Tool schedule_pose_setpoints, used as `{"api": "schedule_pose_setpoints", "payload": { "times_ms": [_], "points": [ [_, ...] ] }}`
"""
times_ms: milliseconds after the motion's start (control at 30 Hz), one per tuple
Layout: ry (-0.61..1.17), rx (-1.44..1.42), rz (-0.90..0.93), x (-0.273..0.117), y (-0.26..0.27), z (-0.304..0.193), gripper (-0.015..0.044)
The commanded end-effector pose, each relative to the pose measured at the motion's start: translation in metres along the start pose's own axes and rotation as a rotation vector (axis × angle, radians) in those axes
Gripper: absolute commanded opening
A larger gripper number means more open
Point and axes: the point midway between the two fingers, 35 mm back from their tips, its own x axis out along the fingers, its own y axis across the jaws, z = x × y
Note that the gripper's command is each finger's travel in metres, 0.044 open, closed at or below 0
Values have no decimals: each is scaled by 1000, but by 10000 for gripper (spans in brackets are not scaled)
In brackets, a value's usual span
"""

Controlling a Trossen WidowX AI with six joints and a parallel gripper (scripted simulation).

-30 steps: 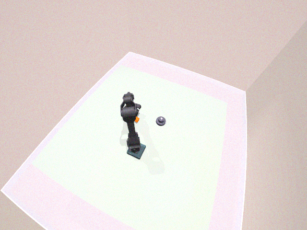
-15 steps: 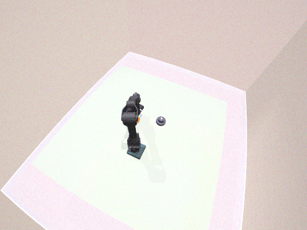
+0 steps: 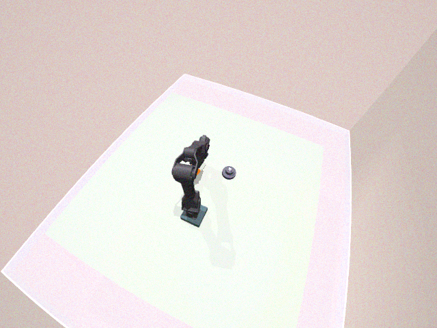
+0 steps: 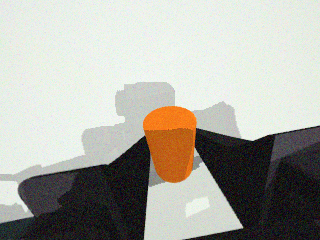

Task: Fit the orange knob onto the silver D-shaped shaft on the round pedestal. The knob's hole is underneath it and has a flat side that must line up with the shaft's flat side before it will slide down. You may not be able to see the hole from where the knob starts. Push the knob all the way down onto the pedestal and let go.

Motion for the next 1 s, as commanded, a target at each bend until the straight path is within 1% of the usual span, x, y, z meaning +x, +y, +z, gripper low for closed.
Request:
{"api": "schedule_pose_setpoints", "payload": {
  "times_ms": [0, 967],
  "points": [
    [-62, -2, -6, -2, 0, -4, 179],
    [-545, -2, -8, -6, 1, -36, 179]
  ]
}}
